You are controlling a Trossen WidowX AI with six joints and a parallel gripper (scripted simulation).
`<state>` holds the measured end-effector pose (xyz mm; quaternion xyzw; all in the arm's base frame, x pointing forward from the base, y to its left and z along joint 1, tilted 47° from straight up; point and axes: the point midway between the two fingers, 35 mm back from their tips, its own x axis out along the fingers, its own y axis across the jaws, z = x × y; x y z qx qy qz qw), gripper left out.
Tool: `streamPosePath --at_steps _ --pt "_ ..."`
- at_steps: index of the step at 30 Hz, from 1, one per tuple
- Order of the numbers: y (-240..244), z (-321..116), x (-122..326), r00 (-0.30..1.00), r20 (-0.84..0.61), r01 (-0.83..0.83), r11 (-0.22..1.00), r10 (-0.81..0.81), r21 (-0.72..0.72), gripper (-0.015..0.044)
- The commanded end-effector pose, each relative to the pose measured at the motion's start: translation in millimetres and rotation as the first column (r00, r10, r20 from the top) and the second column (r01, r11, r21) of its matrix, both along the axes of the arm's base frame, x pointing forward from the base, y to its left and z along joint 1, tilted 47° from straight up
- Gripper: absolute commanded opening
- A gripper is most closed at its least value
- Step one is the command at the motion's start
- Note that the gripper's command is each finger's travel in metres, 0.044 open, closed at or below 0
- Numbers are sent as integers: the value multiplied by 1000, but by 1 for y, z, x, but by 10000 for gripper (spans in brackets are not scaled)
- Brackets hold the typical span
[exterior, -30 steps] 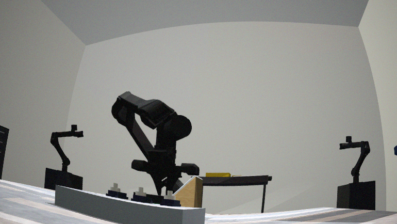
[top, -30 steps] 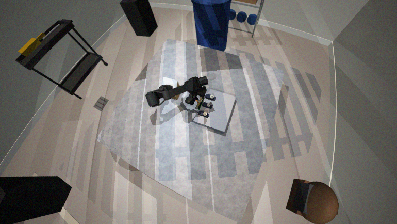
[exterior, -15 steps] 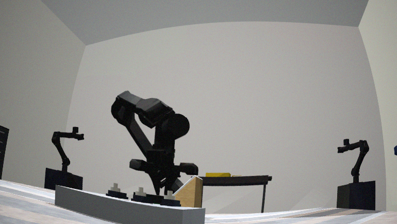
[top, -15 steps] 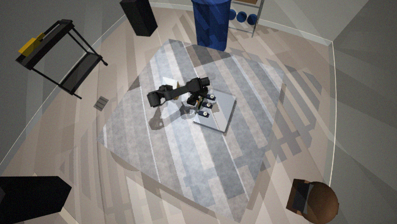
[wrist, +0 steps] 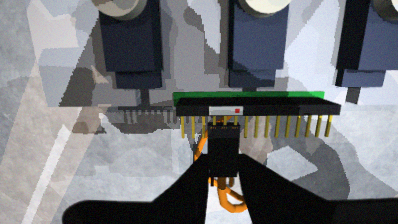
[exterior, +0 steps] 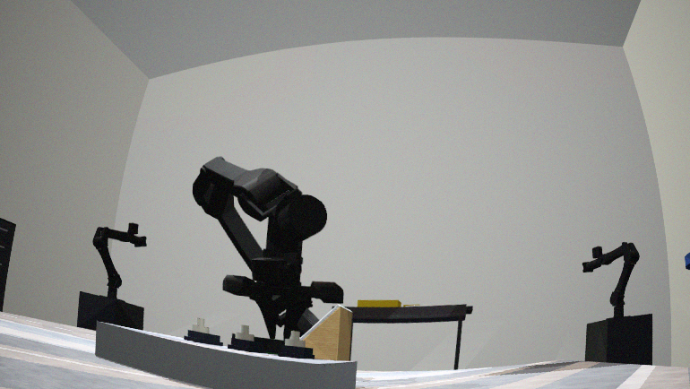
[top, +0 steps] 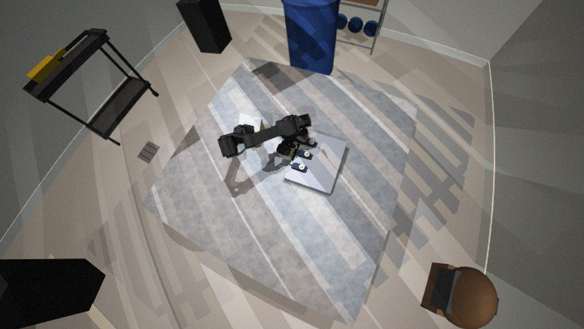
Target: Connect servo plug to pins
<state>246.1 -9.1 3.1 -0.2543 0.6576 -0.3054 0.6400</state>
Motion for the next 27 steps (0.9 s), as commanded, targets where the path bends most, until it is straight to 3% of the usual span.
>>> streamPosePath --at_steps 1,11,20,27 --pt "0 1 4 1000 2 -3 1000 3 -1 0" --pt "-1 2 10 1000 3 -3 1000 3 -1 0" --pt "-1 0 5 1000 2 -3 1000 3 -1 236" --pt "40 38 8 1000 2 -3 1000 3 1 420"
